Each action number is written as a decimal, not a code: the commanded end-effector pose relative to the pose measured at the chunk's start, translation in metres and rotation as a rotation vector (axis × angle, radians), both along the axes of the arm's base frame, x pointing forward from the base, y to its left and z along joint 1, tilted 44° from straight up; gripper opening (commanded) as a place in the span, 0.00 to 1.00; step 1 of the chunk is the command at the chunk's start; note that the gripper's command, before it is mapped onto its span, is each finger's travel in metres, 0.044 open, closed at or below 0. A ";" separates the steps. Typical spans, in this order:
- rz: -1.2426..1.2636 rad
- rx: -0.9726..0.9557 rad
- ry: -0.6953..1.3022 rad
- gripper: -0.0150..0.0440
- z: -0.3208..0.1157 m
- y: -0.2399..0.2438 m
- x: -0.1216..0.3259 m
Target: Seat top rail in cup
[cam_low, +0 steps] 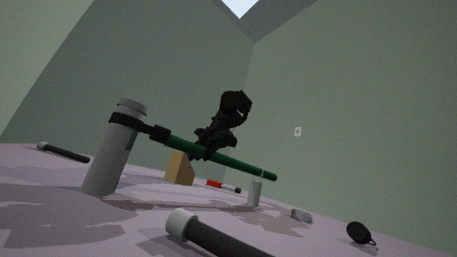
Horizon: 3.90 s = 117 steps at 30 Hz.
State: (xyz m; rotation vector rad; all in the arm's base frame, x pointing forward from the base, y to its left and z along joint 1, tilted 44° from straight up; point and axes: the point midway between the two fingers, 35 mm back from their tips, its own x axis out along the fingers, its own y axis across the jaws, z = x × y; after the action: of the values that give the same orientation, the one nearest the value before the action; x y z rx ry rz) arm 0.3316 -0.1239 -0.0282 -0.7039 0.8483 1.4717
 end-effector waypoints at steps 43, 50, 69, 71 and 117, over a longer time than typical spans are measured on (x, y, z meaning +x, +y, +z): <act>0.000 -0.008 0.001 0.25 0.000 -0.003 0.000; 0.000 -0.010 0.001 0.25 0.000 -0.005 0.000; 0.000 -0.011 0.001 0.25 -0.001 -0.010 -0.001; 0.000 -0.011 0.001 0.25 -0.001 -0.010 -0.001; 0.006 0.009 0.009 0.25 0.001 -0.019 0.003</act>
State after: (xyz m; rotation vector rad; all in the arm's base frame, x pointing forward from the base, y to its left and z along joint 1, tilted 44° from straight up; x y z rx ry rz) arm 0.3324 -0.1250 -0.0280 -0.6624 0.8266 1.5157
